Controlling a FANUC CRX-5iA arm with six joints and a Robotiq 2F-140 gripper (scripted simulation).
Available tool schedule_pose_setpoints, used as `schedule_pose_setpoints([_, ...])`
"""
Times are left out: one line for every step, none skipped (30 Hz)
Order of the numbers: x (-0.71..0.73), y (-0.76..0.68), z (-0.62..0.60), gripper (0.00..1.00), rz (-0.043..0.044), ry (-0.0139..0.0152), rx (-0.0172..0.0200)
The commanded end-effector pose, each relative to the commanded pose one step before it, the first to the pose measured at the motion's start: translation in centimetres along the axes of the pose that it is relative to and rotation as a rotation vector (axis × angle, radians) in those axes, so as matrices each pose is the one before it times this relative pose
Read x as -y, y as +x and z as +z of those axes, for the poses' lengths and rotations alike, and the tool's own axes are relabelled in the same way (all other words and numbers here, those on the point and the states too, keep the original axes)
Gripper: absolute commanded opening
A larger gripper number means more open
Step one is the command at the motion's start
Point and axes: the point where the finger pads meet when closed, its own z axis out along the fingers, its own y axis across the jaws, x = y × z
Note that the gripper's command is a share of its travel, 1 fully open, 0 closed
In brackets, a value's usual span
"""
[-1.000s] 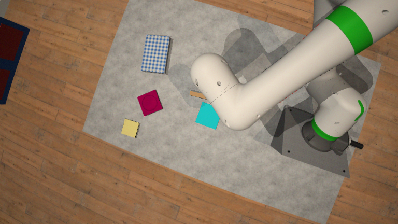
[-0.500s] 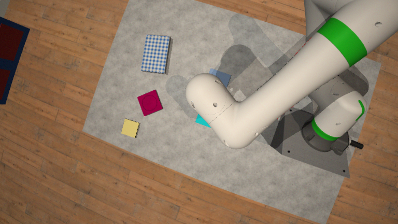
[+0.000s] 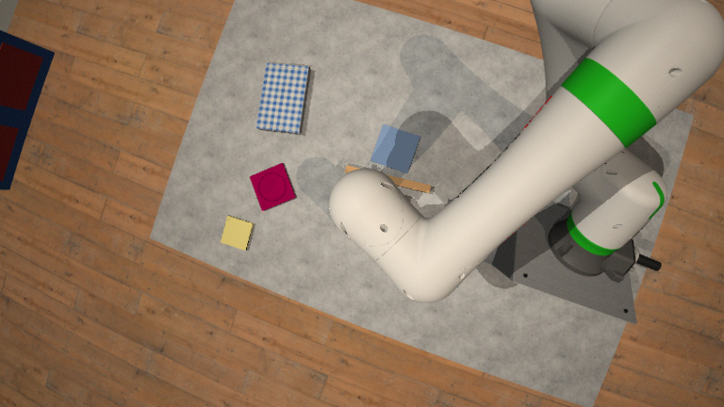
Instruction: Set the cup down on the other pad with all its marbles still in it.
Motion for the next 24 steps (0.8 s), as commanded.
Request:
schedule_pose_setpoints([-0.014, 0.815, -0.022, 0.49, 0.00009, -0.00030, -0.00010])
schedule_pose_setpoints([0.002, 0.237, 0.000, 0.49, 0.00000, 0.00000, 0.00000])
schedule_pose_setpoints([0.003, 0.215, 0.000, 0.49, 0.00000, 0.00000, 0.00000])
schedule_pose_setpoints([0.001, 0.191, 0.000, 0.49, 0.00000, 0.00000, 0.00000])
schedule_pose_setpoints([0.002, 0.168, 0.000, 0.49, 0.00000, 0.00000, 0.00000])
schedule_pose_setpoints([0.002, 0.146, 0.000, 0.49, 0.00000, 0.00000, 0.00000])
schedule_pose_setpoints([0.000, 0.000, 0.000, 0.49, 0.00000, 0.00000, 0.00000])
schedule_pose_setpoints([0.000, 0.000, 0.000, 0.49, 0.00000, 0.00000, 0.00000])
schedule_pose_setpoints([0.001, 0.124, 0.000, 0.49, 0.00000, 0.00000, 0.00000])
schedule_pose_setpoints([0.001, 0.103, 0.000, 0.49, 0.00000, 0.00000, 0.00000])
schedule_pose_setpoints([0.001, 0.083, 0.000, 0.49, 0.00000, 0.00000, 0.00000])
schedule_pose_setpoints([0.001, 0.065, 0.000, 0.49, 0.00000, 0.00000, 0.00000])
schedule_pose_setpoints([0.001, 0.048, 0.000, 0.49, 0.00000, 0.00000, 0.00000])
schedule_pose_setpoints([0.000, 0.034, 0.000, 0.49, 0.00000, 0.00000, 0.00000])
schedule_pose_setpoints([0.000, 0.021, 0.000, 0.49, 0.00000, 0.00000, 0.00000])
schedule_pose_setpoints([0.000, 0.011, 0.000, 0.49, 0.00000, 0.00000, 0.00000])
schedule_pose_setpoints([0.000, 0.004, 0.000, 0.49, 0.00000, 0.00000, 0.00000])
schedule_pose_setpoints([0.000, 0.001, 0.000, 0.49, 0.00000, 0.00000, 0.00000])
schedule_pose_setpoints([0.000, 0.000, 0.000, 0.49, 0.00000, 0.00000, 0.00000])
schedule_pose_setpoints([0.000, 0.000, 0.000, 0.49, 0.00000, 0.00000, 0.00000])
schedule_pose_setpoints([0.000, 0.000, 0.000, 0.49, 0.00000, 0.00000, 0.00000])
schedule_pose_setpoints([0.000, 0.000, 0.002, 0.49, 0.00000, 0.00000, 0.00000])
schedule_pose_setpoints([0.000, 0.000, 0.012, 0.49, 0.00000, 0.00000, 0.00000])
schedule_pose_setpoints([0.000, 0.000, 0.000, 0.49, 0.00000, 0.00000, 0.00000])
